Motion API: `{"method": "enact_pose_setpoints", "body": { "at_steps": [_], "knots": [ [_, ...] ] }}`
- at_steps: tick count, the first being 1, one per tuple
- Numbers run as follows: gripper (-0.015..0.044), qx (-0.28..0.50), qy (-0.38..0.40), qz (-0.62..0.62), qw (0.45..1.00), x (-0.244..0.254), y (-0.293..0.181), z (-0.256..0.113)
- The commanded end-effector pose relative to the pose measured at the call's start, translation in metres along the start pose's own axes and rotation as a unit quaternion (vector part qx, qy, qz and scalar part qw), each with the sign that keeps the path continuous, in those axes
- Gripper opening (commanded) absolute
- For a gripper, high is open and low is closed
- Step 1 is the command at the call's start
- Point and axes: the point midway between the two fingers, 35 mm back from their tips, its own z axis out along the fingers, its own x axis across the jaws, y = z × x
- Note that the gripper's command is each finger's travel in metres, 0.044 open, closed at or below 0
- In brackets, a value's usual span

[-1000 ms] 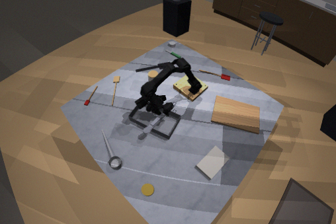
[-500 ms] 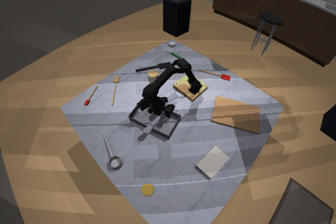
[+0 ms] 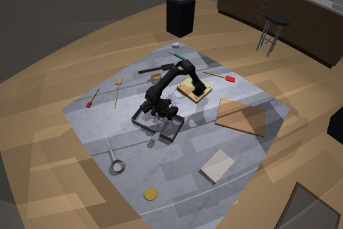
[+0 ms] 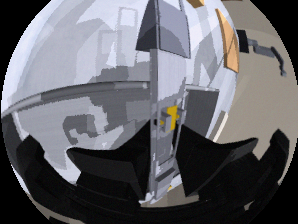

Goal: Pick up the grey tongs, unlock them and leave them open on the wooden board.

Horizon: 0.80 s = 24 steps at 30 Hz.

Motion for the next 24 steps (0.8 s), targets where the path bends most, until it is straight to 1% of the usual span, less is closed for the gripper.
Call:
{"method": "enact_pose_setpoints", "body": {
  "at_steps": [1,4,6,7,12,24],
  "knots": [
    [-0.0010,0.000,0.002,-0.001,1.000,0.001,0.000,0.000],
    [-0.0089,0.000,0.002,-0.001,1.000,0.001,0.000,0.000],
    [-0.0142,0.000,0.001,-0.001,1.000,-0.003,-0.001,-0.008],
    [-0.0150,0.000,0.001,-0.001,1.000,-0.007,-0.002,-0.015],
    [-0.0150,0.001,-0.001,0.001,1.000,-0.036,0.000,-0.064],
    [-0.0150,0.000,0.001,0.002,1.000,-0.038,0.000,-0.066]
  ]
}}
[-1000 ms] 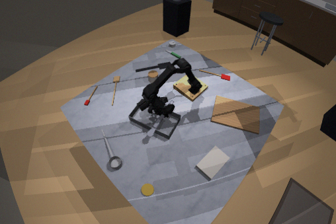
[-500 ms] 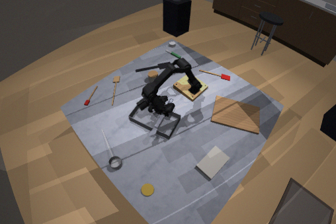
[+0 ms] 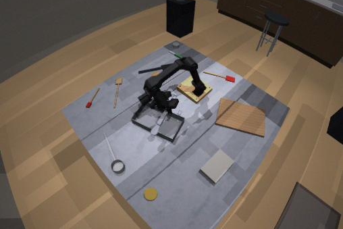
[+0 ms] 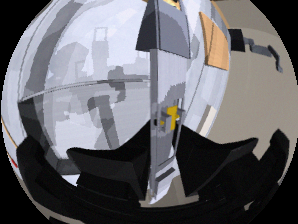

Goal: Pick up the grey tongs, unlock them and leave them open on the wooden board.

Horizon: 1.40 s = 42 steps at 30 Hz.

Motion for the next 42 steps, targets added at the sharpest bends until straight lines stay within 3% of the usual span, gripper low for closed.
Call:
{"method": "enact_pose_setpoints", "body": {
  "at_steps": [1,11,21,31,42],
  "knots": [
    [-0.0150,-0.003,0.006,0.002,1.000,0.000,0.001,0.000],
    [-0.0150,-0.010,0.128,0.059,0.990,0.003,0.001,0.005],
    [-0.0150,0.032,0.251,0.123,0.960,0.005,-0.003,0.001],
    [-0.0150,0.025,0.249,0.103,0.963,0.003,-0.004,0.003],
    [-0.0150,-0.027,0.250,-0.108,0.962,-0.019,-0.014,0.010]
  ]
}}
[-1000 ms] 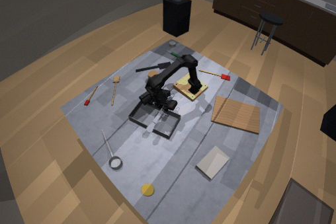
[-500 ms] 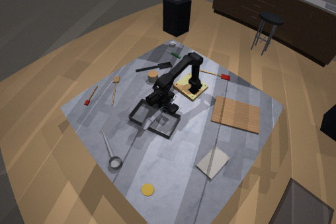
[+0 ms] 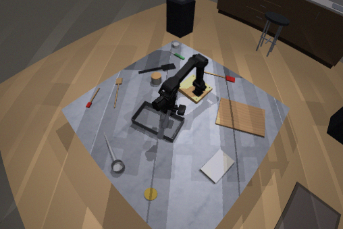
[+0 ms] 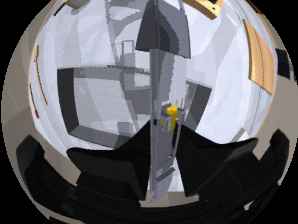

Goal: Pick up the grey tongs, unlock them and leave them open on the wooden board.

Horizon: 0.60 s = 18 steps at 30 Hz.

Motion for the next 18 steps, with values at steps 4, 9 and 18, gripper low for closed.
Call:
{"method": "enact_pose_setpoints", "body": {
  "at_steps": [4,9,18],
  "knots": [
    [-0.0150,0.003,0.002,-0.133,0.991,-0.012,-0.008,-0.005],
    [-0.0150,0.003,0.002,-0.235,0.972,-0.022,-0.012,-0.007],
    [-0.0150,0.002,0.001,-0.412,0.911,-0.041,-0.020,-0.011]
  ]
}}
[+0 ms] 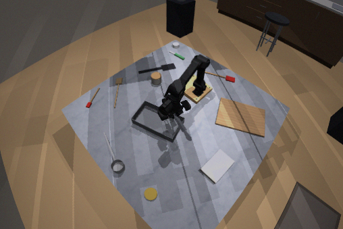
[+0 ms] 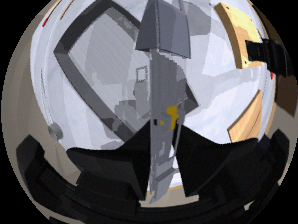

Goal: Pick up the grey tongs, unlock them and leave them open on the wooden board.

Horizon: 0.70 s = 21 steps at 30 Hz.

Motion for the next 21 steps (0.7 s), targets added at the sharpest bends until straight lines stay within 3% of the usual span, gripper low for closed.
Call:
{"method": "enact_pose_setpoints", "body": {
  "at_steps": [1,11,21],
  "knots": [
    [-0.0150,0.001,0.003,-0.072,0.997,-0.002,-0.007,-0.003],
    [-0.0150,0.001,0.004,-0.276,0.961,-0.013,-0.027,-0.008],
    [-0.0150,0.001,0.005,-0.467,0.884,-0.024,-0.045,-0.012]
  ]
}}
